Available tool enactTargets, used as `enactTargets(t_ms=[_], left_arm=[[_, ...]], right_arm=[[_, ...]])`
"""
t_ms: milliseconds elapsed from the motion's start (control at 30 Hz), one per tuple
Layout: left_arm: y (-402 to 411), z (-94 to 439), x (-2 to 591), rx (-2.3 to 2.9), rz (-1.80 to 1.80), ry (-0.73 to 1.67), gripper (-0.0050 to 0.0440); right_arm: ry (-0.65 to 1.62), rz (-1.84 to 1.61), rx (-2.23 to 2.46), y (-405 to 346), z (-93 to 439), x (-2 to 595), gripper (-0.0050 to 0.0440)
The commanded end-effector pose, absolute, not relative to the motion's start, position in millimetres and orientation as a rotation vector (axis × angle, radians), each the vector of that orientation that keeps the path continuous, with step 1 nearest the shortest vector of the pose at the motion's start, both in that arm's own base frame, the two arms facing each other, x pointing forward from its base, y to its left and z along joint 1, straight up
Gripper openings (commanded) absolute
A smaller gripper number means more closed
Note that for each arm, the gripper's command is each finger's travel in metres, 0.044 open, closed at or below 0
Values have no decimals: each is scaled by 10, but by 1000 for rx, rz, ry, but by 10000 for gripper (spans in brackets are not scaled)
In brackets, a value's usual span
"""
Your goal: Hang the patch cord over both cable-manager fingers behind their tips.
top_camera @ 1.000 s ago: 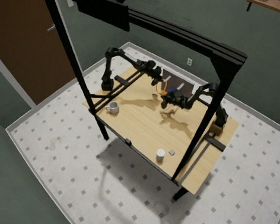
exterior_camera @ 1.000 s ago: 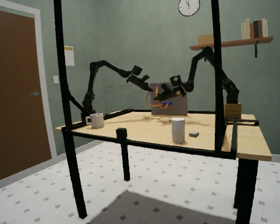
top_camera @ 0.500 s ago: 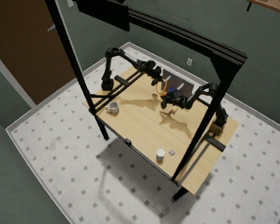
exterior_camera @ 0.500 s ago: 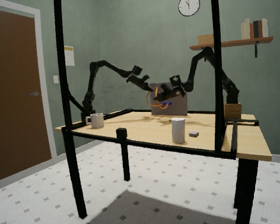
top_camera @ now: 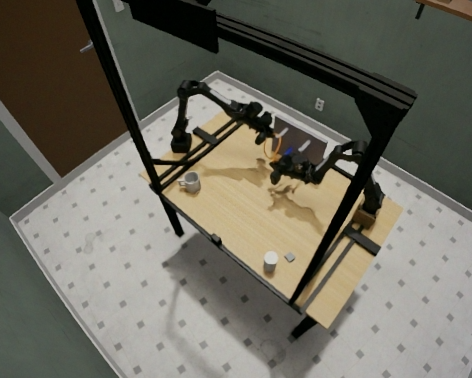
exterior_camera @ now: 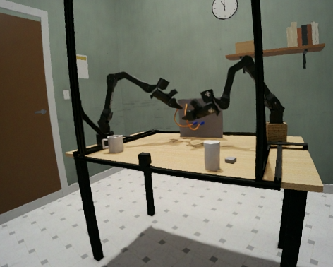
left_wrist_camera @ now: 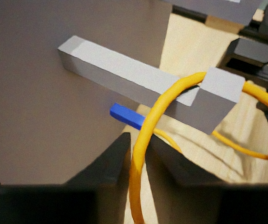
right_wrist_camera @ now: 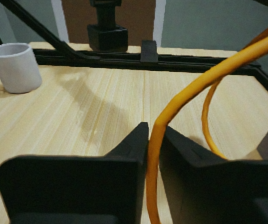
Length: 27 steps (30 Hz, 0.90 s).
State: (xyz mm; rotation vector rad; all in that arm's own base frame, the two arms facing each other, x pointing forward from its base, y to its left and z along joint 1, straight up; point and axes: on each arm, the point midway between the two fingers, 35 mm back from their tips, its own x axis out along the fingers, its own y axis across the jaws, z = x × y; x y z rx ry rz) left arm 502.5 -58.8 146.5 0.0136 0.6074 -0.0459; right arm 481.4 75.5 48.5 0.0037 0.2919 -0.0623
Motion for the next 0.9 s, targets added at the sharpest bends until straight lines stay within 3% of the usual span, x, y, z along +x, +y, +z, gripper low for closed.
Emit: enactTargets(t_ms=[0,867], left_arm=[[-584,1573,5036,11,-46,583,40],[-584,1573,5036,11,-46,583,40]], right_arm=[[260,-51,17,814,653,4870,25],[288,-33,19,928,682,4924,25]])
